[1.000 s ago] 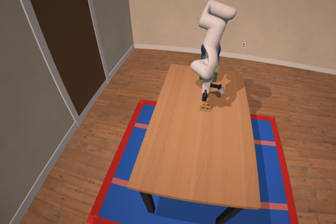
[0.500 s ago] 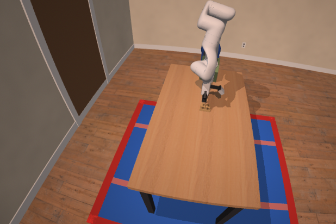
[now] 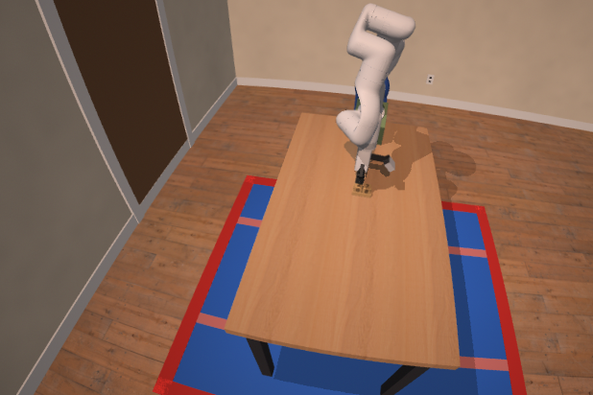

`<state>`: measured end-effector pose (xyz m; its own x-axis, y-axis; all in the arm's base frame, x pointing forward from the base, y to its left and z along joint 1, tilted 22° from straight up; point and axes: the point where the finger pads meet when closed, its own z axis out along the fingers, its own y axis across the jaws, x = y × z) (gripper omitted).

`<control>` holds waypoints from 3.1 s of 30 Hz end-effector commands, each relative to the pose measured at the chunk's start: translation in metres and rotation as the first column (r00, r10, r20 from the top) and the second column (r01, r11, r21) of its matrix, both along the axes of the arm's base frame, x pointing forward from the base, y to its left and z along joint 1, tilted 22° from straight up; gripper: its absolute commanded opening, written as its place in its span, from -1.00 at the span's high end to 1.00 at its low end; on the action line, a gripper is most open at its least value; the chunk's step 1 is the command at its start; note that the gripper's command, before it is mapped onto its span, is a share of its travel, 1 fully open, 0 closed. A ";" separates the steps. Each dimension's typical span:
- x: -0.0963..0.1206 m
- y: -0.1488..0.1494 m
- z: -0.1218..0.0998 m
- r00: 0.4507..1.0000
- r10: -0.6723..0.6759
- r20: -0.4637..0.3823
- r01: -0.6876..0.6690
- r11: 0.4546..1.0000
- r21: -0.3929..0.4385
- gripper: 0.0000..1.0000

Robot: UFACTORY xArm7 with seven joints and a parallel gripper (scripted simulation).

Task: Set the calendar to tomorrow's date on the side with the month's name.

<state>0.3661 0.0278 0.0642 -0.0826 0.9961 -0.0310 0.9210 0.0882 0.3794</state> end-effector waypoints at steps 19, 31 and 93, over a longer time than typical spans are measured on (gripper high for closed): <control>0.010 0.001 -0.021 1.000 0.008 -0.013 -0.008 1.000 0.017 0.01; 0.010 0.001 -0.021 1.000 0.008 -0.013 -0.008 1.000 0.016 0.01; 0.011 0.001 -0.021 1.000 0.008 -0.013 -0.008 1.000 0.016 0.01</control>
